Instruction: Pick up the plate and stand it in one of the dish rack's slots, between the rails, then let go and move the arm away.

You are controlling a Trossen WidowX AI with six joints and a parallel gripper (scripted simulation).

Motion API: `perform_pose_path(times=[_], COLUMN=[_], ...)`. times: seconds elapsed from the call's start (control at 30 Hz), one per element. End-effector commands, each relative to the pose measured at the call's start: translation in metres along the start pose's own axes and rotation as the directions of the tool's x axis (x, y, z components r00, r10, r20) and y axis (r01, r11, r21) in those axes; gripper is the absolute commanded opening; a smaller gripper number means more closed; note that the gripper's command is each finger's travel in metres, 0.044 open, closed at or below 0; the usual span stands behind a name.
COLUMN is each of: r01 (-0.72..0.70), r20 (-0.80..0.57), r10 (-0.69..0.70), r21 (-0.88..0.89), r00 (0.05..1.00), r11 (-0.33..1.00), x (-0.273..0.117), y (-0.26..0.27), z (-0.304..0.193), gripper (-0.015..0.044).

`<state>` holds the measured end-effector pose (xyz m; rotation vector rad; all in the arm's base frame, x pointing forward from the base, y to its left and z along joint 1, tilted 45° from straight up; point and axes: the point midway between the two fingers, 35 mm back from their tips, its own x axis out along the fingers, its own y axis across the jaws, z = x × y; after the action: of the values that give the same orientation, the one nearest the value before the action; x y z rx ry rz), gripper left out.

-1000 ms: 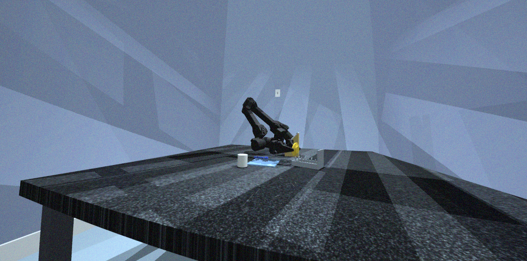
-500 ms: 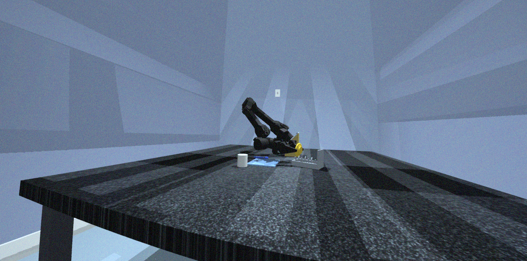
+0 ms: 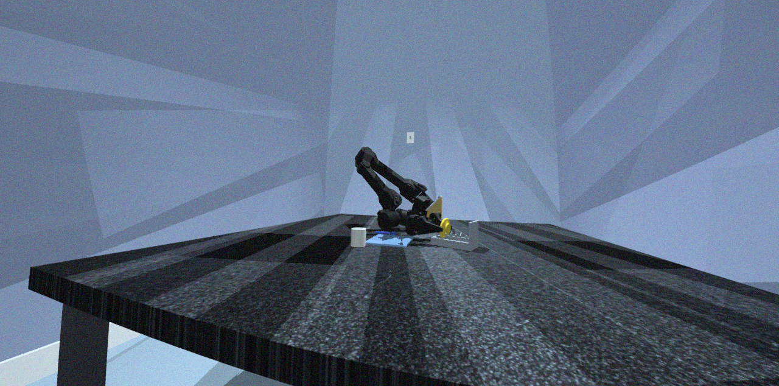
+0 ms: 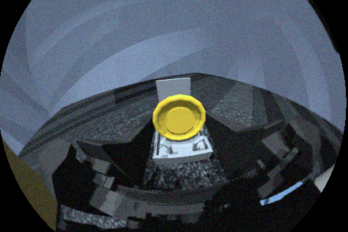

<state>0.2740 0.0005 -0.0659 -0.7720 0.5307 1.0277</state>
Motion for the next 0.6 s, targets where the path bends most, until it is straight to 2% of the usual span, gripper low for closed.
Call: perform_pose_path(times=[0.0,0.27,0.57], r01=[0.002,0.002,0.001], r20=[-0.001,-0.001,0.000], r10=[-0.002,-0.002,-0.001], r21=[0.000,0.000,-0.002], r00=[1.000,1.000,1.000], r11=[1.000,1.000,1.000], x=[-0.0006,-0.0006,-0.0003], y=[-0.0006,-0.0006,-0.0004], z=[0.0012,0.0012,0.0011], gripper=[0.0000,0.0000,0.0236])
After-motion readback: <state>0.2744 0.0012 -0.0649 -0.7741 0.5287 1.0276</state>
